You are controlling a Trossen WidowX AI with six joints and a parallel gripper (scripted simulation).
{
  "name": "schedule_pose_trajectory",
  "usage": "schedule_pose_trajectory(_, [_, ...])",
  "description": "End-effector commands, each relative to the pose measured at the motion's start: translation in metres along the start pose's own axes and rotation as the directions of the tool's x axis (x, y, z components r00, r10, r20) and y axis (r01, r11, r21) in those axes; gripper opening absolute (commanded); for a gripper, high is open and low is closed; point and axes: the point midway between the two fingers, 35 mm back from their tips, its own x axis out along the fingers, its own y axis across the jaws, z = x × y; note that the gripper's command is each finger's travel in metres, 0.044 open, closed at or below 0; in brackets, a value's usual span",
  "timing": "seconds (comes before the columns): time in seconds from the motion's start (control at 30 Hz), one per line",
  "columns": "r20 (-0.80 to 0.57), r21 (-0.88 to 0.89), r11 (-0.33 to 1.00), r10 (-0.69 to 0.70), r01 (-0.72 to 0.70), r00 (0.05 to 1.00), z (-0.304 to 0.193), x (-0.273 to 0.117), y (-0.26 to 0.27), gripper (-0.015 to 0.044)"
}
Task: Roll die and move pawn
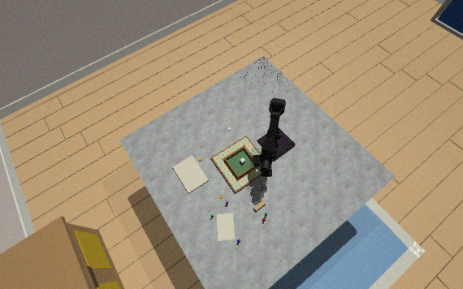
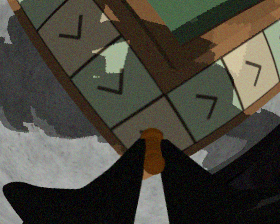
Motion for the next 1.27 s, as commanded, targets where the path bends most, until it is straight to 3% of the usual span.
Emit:
schedule_pose_trajectory(0.0, [0.000, 0.000, 1.000, 0.001, -0.001, 1.000, 0.000, -0.001, 0.000, 0.0079])
schedule_pose_trajectory(0.23, [0.000, 0.000, 1.000, 0.001, -0.001, 1.000, 0.000, -0.003, 0.000, 0.0262])
schedule_pose_trajectory(0.37, [-0.003, -0.005, 1.000, -0.005, 0.005, 1.000, 0.000, -0.042, 0.001, 0.0368])
schedule_pose_trajectory(0.47, [-0.004, -0.006, 1.000, -0.006, 0.006, 1.000, 0.000, -0.050, 0.000, 0.0440])
schedule_pose_trajectory(0.6, [-0.004, -0.044, 0.999, -0.006, 0.006, 1.000, 0.006, -0.055, -0.002, 0.0440])
schedule_pose_trajectory(1.0, [0.004, -0.622, 0.783, -0.013, 0.013, 1.000, 0.075, -0.129, -0.080, 0.0440])
schedule_pose_trajectory(1.23, [-0.004, -0.589, 0.808, -0.018, 0.012, 1.000, 0.072, -0.123, -0.076, 0.0440])
